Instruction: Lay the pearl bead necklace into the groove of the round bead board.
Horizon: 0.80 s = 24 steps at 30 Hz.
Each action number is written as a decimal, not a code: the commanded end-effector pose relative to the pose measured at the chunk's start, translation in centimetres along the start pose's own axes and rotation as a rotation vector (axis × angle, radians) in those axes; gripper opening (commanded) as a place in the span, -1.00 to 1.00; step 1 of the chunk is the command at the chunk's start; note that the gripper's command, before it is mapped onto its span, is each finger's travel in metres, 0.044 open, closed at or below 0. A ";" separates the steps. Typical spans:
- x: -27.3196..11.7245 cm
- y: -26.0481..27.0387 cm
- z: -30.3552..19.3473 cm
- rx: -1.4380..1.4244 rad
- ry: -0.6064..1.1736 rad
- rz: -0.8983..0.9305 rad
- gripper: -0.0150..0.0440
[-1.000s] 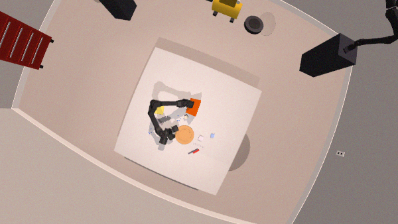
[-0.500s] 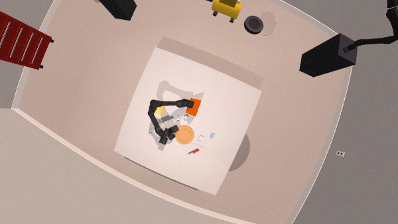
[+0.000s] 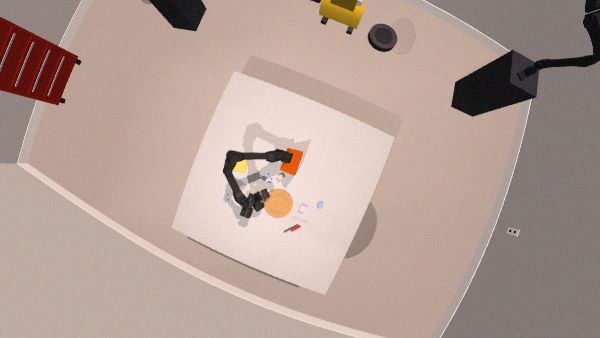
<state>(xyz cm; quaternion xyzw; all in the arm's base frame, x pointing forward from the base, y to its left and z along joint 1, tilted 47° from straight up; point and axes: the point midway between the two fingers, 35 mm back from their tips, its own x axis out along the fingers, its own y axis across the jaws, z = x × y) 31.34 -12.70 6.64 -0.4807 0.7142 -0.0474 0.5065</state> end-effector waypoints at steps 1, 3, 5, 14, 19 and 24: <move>0.1 0.0 -0.1 0.003 0.003 0.003 -0.49; 0.1 0.0 -0.1 0.003 0.003 0.003 -0.49; 0.1 0.0 -0.1 0.003 0.003 0.003 -0.49; 0.1 0.0 -0.1 0.003 0.003 0.003 -0.49; -0.7 0.0 -0.1 0.001 0.004 0.004 -0.49; -2.2 0.1 -0.1 -0.002 0.006 0.004 -0.49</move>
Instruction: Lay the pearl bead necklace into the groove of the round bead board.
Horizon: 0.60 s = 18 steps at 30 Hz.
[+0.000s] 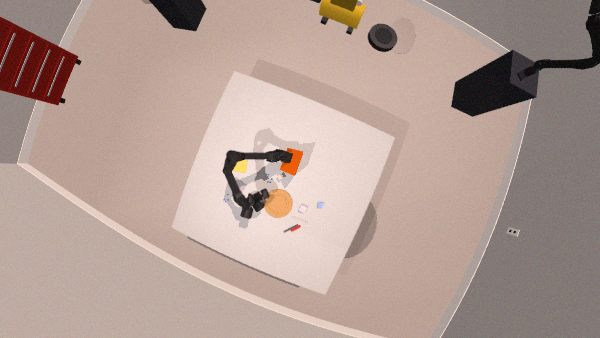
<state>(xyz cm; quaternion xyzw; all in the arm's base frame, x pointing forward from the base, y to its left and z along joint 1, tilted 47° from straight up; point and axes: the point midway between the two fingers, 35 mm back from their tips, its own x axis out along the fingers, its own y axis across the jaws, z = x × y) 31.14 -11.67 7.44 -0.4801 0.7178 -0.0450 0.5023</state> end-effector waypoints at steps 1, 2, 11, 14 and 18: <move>-1.1 -0.1 0.0 0.005 -0.001 -0.002 -0.49; -1.1 -0.1 0.0 0.004 -0.001 -0.002 -0.49; -1.1 1.1 1.6 0.004 -0.004 0.001 -0.49; -1.1 1.8 2.4 0.004 -0.006 0.002 -0.49; -1.1 2.6 3.4 0.004 -0.007 0.003 -0.49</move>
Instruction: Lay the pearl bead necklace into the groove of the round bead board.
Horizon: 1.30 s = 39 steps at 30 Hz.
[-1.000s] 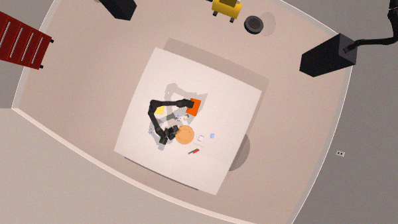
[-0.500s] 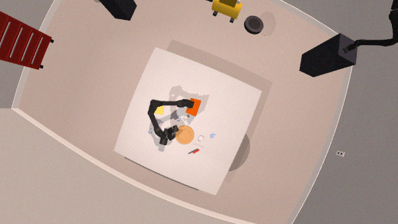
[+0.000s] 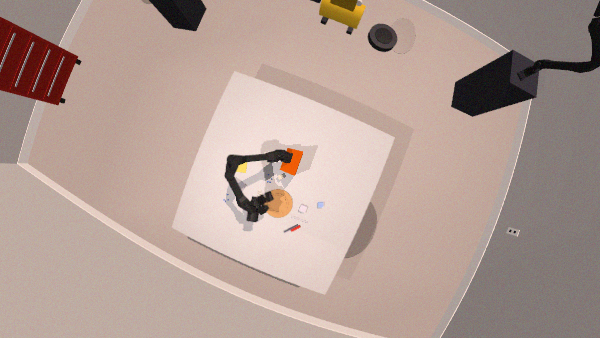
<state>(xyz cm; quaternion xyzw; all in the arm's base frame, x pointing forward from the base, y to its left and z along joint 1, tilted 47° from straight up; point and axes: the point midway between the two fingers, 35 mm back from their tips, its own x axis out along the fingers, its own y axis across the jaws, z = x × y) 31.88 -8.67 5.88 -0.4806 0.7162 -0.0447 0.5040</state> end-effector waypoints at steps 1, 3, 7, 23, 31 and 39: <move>0.0 0.9 1.0 0.003 -0.003 0.005 -0.49; 0.0 1.3 1.5 0.003 -0.003 0.005 -0.49; 0.0 2.3 2.3 0.003 -0.003 0.006 -0.49; 0.0 5.6 5.0 0.004 0.000 0.003 -0.49; 1.1 5.6 5.0 0.004 0.000 0.003 -0.49; 2.3 5.6 5.0 0.004 0.000 0.002 -0.49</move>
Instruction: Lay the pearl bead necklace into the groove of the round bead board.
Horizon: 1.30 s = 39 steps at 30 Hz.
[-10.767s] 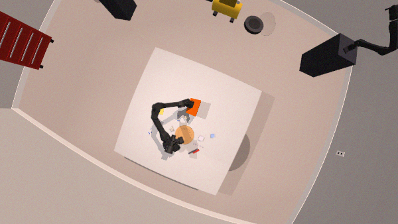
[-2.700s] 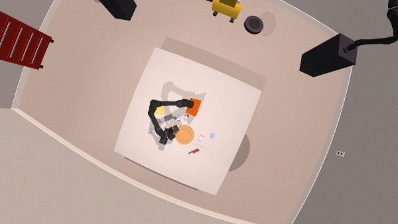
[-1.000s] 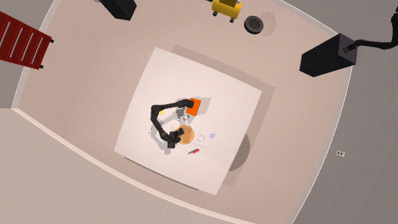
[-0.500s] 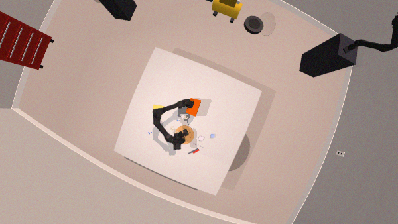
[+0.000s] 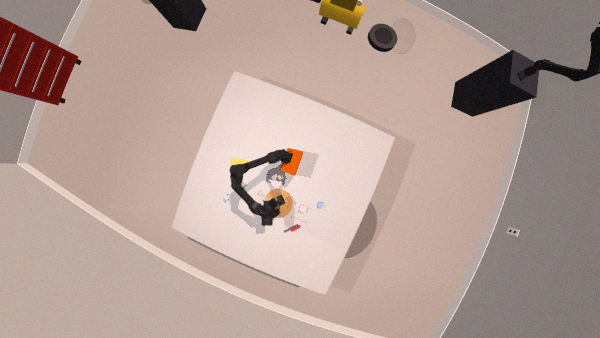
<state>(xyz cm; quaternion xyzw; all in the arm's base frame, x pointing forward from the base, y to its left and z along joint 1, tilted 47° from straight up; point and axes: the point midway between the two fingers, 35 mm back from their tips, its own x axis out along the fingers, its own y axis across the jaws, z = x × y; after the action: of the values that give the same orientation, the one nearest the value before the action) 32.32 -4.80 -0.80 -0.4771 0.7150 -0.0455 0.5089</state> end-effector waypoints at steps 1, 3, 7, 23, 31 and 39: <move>0.8 0.1 -0.2 -0.005 0.008 -0.001 -0.49; 1.1 0.1 -0.2 -0.005 0.008 -0.001 -0.49; 1.4 0.1 -0.2 -0.005 0.008 -0.002 -0.49; 0.9 0.0 -0.1 -0.002 0.002 0.000 0.75; -1.4 0.1 -0.2 -0.005 0.007 0.000 1.00; -1.6 0.2 -0.2 -0.005 0.007 0.000 1.00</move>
<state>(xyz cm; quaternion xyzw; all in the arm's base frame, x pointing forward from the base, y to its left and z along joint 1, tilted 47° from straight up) 32.00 -3.81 0.10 -0.4810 0.7171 -0.0450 0.5024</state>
